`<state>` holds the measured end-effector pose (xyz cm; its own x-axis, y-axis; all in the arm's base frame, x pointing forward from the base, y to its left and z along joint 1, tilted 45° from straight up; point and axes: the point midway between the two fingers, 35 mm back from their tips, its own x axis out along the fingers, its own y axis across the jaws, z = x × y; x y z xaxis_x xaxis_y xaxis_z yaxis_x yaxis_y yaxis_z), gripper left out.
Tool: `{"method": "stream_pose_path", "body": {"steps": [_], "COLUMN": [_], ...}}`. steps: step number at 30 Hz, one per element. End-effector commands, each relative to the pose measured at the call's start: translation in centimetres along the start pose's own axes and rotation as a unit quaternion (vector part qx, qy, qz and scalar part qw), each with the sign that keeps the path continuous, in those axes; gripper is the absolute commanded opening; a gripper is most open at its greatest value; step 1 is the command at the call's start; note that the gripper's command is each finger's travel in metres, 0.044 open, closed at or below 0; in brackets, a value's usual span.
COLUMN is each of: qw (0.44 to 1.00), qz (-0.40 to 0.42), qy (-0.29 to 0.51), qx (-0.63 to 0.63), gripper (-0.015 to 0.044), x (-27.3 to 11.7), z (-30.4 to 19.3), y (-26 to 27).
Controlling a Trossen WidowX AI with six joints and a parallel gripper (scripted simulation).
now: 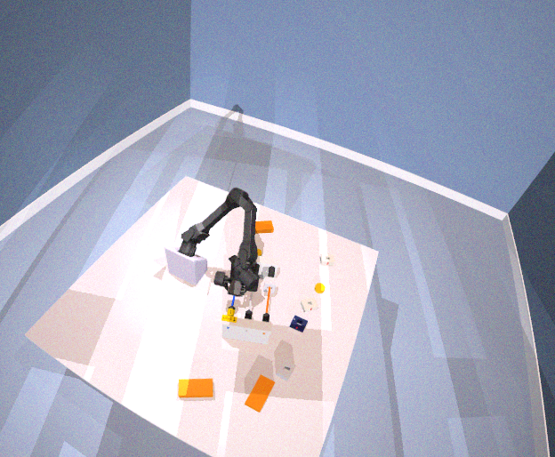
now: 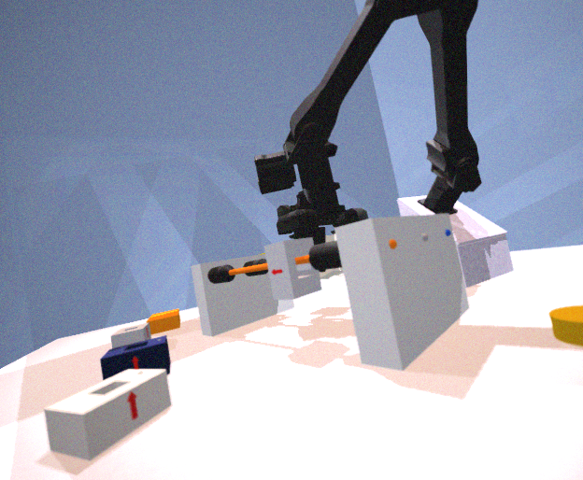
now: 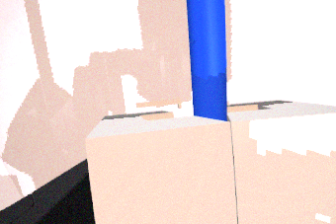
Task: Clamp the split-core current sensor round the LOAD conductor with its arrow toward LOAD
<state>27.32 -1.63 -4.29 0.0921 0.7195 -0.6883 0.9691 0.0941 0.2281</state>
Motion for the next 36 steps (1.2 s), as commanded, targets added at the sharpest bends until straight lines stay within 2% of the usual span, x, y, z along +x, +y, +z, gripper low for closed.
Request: {"method": "stream_pose_path", "body": {"steps": [1,36], "qw": [1.000,1.000], "qz": [0.003,0.000], "qy": [-0.014,0.000], "qx": [0.002,0.000], "gripper": [0.0000,0.0000], "x": [-0.59,-0.01], "z": [0.84,0.01], "y": [-0.06,0.00]}}
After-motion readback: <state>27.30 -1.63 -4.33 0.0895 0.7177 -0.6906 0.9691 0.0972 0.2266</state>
